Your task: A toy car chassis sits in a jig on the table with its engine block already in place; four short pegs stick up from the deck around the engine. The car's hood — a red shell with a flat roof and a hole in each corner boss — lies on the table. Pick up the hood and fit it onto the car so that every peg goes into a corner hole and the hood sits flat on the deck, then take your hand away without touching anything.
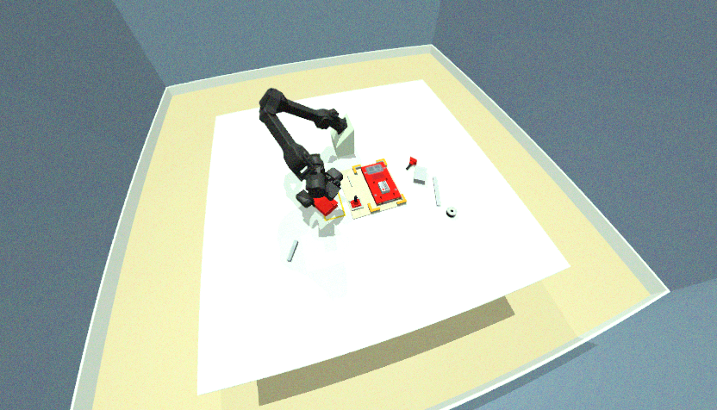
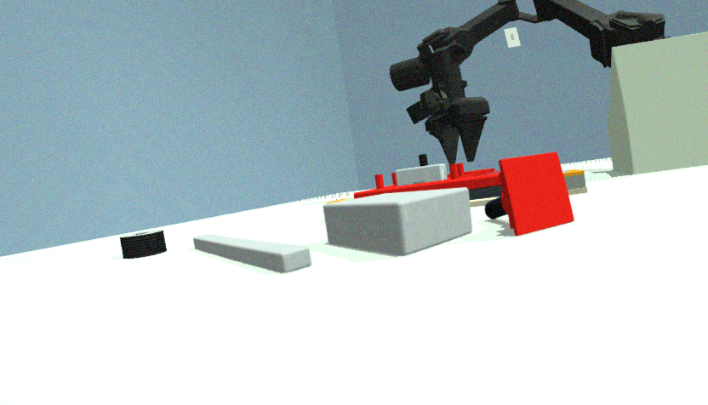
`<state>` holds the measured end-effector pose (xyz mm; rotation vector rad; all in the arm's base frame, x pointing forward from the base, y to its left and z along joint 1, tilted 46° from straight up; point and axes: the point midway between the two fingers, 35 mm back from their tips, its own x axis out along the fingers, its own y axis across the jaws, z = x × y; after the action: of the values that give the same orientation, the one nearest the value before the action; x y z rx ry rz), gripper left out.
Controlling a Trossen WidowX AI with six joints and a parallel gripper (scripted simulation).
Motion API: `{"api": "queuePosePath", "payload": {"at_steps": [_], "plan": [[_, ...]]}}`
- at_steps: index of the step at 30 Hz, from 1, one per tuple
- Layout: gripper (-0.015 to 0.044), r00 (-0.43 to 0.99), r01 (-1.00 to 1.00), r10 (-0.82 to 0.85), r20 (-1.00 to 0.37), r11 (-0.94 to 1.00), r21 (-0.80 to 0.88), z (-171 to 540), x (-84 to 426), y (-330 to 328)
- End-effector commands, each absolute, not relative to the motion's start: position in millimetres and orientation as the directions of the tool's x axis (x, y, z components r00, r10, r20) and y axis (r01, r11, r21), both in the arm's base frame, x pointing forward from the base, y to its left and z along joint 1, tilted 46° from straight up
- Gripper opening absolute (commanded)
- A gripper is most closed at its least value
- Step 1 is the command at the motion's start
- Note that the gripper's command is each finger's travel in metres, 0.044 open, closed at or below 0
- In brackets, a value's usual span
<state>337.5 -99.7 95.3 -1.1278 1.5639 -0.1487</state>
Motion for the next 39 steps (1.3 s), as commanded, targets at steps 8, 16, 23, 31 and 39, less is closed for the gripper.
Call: {"api": "queuePosePath", "payload": {"at_steps": [8,16,23,31,39], "plan": [[0.044,0.102,-0.574,-0.71,-0.696,0.53,-0.624,87.6,336.5,-105.7],[0.044,0.102,-0.574,-0.711,-0.696,0.529,-0.625,83.8,336.8,-110.0],[0.044,0.102,-0.574,-0.711,-0.696,0.529,-0.625,82.2,337.0,-111.6],[0.044,0.102,-0.574,-0.711,-0.696,0.529,-0.625,79.5,337.5,-114.4],[0.044,0.102,-0.574,-0.711,-0.696,0.529,-0.625,76.8,337.9,-117.2]]}}
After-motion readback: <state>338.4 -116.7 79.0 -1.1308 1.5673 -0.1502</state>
